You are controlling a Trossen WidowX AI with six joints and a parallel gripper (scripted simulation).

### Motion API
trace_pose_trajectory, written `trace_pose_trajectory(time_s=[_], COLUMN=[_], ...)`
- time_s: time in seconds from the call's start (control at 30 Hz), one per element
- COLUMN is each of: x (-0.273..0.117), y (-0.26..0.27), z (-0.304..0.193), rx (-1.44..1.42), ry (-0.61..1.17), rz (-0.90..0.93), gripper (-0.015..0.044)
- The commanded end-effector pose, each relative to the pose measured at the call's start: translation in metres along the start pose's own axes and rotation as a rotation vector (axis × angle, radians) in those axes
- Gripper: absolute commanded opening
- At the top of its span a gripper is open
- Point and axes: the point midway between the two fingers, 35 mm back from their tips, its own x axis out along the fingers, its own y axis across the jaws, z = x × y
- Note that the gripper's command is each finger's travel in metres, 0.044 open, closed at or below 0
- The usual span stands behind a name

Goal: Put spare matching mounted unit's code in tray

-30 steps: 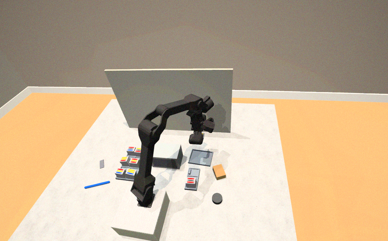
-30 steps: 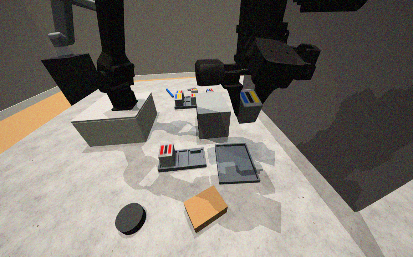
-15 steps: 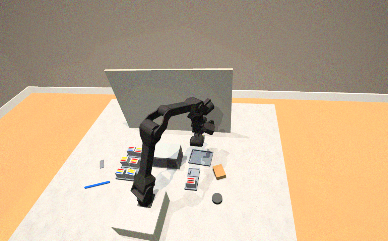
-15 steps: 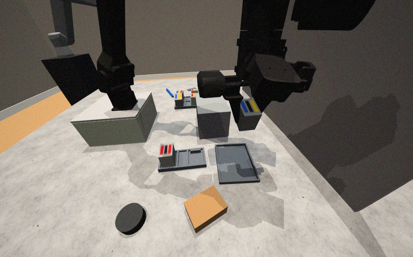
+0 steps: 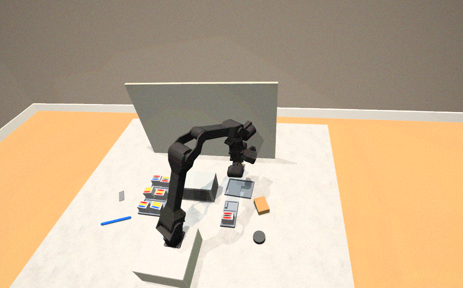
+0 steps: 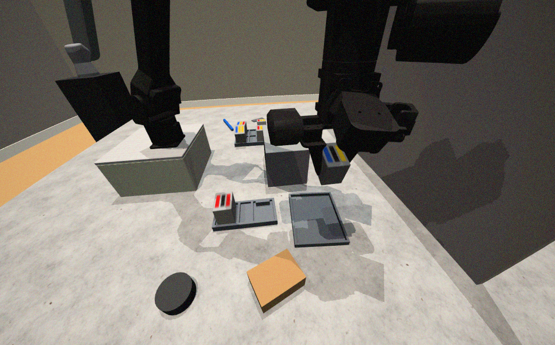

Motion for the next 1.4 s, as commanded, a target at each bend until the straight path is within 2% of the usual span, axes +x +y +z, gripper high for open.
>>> trace_pose_trajectory(time_s=[0.0, 1.37], x=[0.008, 0.055], y=[-0.001, -0.003], z=[-0.001, -0.001], rx=[0.003, 0.003], ry=[0.004, 0.004], rz=[-0.009, -0.009], gripper=[0.0000, 0.0000])
